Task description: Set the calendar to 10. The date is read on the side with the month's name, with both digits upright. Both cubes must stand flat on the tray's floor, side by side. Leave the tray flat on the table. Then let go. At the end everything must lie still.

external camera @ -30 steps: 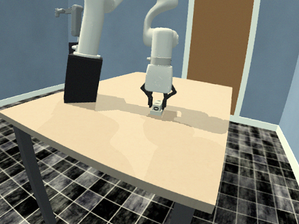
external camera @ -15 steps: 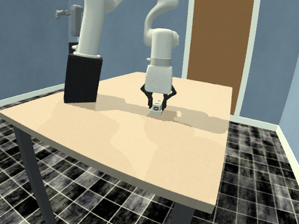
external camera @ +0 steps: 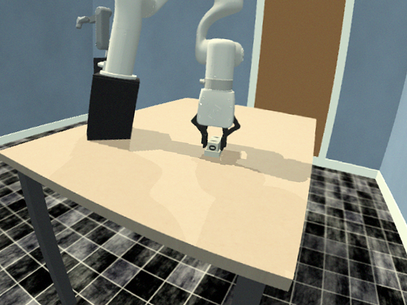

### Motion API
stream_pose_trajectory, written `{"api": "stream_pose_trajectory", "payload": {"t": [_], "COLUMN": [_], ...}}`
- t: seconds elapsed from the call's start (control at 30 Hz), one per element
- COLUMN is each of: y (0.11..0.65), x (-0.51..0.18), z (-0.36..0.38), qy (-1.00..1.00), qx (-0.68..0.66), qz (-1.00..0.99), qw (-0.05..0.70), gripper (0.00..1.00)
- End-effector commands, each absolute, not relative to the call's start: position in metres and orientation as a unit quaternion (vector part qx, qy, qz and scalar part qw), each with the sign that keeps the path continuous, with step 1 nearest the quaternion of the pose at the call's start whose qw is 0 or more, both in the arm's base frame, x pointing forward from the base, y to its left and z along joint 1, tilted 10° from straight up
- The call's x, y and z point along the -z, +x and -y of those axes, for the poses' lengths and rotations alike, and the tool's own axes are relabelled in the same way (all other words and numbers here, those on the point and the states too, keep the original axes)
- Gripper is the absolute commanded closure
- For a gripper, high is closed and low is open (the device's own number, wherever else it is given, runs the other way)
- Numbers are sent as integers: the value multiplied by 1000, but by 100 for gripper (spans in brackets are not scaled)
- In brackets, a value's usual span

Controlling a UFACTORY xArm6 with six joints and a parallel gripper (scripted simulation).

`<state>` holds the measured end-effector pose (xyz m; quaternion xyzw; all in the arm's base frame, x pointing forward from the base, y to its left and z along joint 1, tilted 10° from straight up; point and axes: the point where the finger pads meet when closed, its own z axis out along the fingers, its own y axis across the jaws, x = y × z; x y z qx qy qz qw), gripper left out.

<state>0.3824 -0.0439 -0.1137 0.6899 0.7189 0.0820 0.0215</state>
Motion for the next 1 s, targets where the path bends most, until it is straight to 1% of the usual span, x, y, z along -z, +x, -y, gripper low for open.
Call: {"api": "stream_pose_trajectory", "payload": {"t": [0.0,0.27,0.3,0.97], "y": [383,383,383,383], "x": [113,113,113,113], "z": [44,44,44,44], "qy": [690,690,690,690], "qx": [-83,-83,-83,-83], "qz": [-719,-719,-719,-719], "qw": [23,23,23,23], "gripper": [51,51,71,71]}}
